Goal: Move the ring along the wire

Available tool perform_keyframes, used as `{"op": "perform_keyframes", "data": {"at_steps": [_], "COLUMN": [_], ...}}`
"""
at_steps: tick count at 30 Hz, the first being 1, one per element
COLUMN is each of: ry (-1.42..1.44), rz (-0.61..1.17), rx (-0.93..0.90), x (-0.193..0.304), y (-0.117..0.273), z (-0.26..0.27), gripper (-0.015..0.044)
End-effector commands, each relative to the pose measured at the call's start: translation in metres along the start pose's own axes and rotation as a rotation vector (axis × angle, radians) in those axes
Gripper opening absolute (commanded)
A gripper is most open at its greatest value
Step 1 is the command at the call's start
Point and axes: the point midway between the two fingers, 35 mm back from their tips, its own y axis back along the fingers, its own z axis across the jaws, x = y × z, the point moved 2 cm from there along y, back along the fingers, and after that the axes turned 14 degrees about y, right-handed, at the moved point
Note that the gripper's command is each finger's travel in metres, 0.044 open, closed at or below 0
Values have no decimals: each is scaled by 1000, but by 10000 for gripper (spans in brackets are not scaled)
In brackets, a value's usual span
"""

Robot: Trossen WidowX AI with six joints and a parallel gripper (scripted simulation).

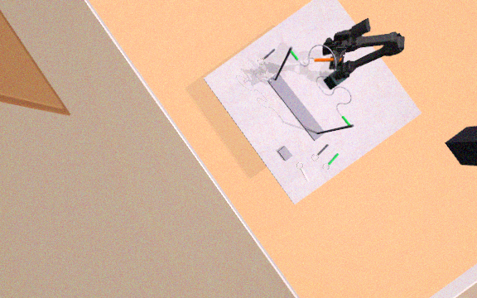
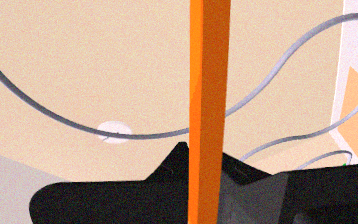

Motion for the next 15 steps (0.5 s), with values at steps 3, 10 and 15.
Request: {"op": "perform_keyframes", "data": {"at_steps": [3,10,15], "ry": [-15,6,33], "rz": [-2,1,4], "rx": [-12,5,24], "x": [-4,-5,-5], "y": [0,1,1], "z": [10,15,15], "gripper": [-150,-150,-150]}}
